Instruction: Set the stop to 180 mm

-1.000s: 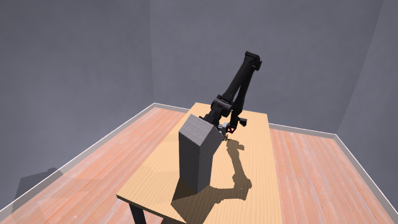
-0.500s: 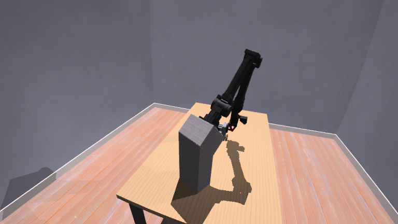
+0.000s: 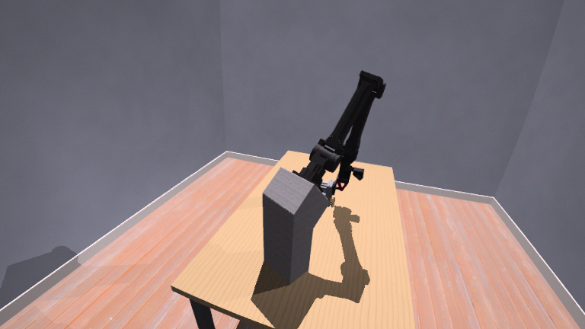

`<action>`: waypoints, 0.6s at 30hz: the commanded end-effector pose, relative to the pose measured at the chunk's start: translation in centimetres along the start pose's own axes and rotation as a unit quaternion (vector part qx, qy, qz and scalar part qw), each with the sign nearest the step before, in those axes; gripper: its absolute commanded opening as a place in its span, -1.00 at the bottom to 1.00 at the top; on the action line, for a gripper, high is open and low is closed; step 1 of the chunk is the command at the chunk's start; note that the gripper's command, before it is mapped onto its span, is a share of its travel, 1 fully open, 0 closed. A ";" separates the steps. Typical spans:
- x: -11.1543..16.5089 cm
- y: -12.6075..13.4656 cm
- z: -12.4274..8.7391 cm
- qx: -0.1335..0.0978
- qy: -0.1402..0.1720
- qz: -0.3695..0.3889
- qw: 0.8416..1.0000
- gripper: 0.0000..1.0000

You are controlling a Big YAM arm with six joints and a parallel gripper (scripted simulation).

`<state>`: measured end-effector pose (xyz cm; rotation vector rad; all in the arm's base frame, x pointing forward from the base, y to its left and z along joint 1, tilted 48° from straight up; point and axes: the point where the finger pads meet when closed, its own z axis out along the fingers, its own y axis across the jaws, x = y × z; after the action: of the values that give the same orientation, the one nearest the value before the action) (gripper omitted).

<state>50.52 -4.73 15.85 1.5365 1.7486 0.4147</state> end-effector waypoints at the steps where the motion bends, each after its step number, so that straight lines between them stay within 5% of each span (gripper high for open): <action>1: 0.1 0.9 -1.9 -0.008 0.000 0.003 1.000 -0.87; 18: -0.2 3.1 -3.2 -0.017 -0.001 0.004 1.000 -0.87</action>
<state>50.43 -4.46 16.63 1.5522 1.7600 0.3955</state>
